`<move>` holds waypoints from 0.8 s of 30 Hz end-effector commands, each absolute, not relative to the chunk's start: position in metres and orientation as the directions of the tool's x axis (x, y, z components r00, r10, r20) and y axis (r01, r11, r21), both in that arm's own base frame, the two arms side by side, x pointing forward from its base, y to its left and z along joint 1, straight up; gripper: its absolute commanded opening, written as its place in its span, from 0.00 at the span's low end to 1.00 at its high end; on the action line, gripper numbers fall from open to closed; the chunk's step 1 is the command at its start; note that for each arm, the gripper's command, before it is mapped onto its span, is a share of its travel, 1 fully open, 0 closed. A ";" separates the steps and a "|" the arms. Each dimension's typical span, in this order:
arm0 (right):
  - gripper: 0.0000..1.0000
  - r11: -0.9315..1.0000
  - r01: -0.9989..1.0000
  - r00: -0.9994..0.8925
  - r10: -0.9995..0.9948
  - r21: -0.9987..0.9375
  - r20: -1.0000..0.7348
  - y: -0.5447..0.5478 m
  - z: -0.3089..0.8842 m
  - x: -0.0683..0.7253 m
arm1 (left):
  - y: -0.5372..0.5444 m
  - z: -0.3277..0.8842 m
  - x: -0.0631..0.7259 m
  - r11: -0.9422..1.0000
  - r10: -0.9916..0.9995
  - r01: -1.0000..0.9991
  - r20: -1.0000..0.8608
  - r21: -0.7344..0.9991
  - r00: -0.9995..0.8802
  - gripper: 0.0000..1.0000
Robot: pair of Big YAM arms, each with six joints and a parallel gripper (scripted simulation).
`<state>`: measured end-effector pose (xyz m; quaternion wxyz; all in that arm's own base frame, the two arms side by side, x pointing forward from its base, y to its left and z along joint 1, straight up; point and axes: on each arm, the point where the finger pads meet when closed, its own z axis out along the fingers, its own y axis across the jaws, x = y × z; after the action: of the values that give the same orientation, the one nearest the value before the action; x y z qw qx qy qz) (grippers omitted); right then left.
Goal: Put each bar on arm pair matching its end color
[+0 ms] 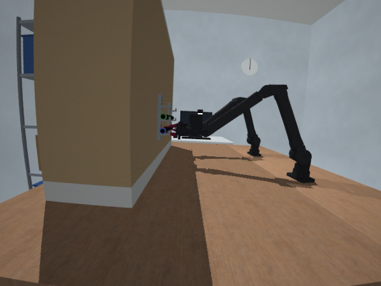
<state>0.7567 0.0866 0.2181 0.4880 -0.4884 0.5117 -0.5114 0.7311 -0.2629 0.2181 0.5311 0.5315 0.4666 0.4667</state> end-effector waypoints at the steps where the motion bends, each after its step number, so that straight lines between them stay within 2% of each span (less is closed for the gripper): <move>1: 0.00 0.027 0.040 -0.057 -0.998 -0.999 -0.030 0.079 0.238 0.773 | -0.261 0.241 0.747 0.017 0.993 -0.036 -0.012 0.999 0.120 0.00; 24: 0.00 0.027 0.040 -0.057 -0.998 -0.999 -0.030 0.079 0.238 0.769 | -0.260 0.241 0.744 0.017 0.993 -0.036 -0.012 0.999 0.120 0.00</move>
<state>0.7567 0.0866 0.2181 0.4880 -0.4884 0.5117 -0.5114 0.7311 -0.2629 0.2181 0.5311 0.5315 0.4666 0.4667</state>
